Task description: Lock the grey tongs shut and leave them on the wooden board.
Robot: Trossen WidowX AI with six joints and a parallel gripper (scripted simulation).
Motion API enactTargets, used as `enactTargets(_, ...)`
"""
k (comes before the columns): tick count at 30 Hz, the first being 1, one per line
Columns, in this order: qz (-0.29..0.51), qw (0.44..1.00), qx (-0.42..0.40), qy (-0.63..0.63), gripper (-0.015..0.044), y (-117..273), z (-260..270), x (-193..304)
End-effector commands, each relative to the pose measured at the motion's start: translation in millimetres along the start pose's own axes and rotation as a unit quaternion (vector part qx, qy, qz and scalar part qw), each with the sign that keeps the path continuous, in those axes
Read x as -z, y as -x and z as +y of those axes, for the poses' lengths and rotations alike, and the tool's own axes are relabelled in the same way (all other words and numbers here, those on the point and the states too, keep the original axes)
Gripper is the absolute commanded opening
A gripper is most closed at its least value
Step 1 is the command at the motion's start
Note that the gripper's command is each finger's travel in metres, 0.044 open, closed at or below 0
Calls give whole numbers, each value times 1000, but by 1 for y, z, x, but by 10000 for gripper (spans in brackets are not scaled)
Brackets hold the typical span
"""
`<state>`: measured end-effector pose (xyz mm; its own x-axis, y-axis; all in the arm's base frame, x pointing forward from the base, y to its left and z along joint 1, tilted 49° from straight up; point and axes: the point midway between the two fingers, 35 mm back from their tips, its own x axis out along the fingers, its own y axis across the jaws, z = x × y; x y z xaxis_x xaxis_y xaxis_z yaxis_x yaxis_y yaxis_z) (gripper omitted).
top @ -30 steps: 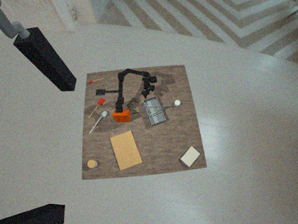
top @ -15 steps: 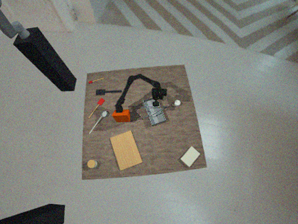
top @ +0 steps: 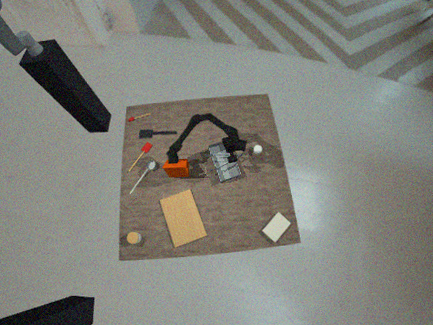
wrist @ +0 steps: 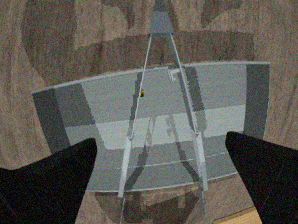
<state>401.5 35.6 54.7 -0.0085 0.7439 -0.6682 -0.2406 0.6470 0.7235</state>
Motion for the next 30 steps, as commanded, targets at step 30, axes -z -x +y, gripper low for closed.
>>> enactTargets(30,-3,1000,-2,5,440,-34,-7,1)
